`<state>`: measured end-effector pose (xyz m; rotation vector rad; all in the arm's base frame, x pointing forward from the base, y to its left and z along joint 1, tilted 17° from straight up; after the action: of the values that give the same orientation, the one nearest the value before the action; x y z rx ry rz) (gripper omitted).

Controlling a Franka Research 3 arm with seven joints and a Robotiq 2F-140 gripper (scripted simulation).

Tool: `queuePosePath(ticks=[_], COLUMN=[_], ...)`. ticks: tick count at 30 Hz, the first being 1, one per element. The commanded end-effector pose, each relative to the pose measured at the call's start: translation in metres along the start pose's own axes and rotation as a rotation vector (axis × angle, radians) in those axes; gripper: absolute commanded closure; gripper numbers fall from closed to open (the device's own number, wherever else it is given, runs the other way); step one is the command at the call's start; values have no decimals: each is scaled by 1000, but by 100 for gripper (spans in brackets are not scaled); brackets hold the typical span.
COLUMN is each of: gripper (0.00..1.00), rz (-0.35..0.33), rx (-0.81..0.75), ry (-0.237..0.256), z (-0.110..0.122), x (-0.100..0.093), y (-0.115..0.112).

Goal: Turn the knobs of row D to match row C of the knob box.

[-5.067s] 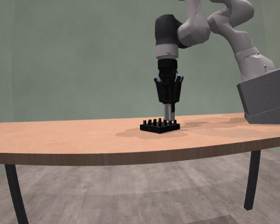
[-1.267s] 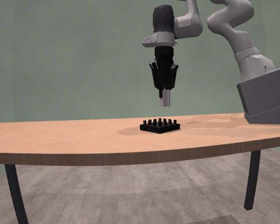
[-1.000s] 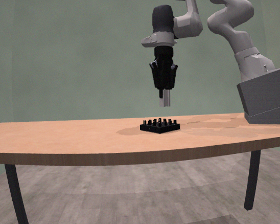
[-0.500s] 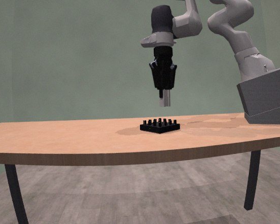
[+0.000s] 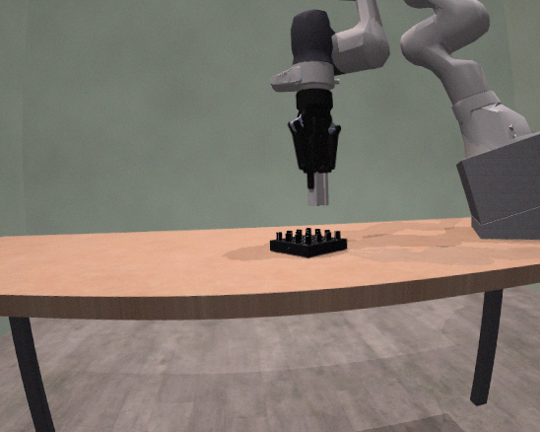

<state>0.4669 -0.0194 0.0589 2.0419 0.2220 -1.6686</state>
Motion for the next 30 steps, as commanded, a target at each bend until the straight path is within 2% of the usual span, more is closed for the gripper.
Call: queuePosePath(ticks=[1,12,30], gripper=[88,88,88], rz=[0,-1,-1], rx=[-10,-10,-10], ry=[0,0,0], z=[-1,-1,-1], x=[0,4,22], y=[1,1,2])
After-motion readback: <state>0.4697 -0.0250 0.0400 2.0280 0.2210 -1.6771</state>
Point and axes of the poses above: the point where the finger pads meet when closed, its own x axis out along the fingers, its own z axis across the jaws, y = z × x, the point moved 3 cm from there along -x, back along the fingers, and after that the axes turned 2 degrees about -x, right-handed, at the moved point
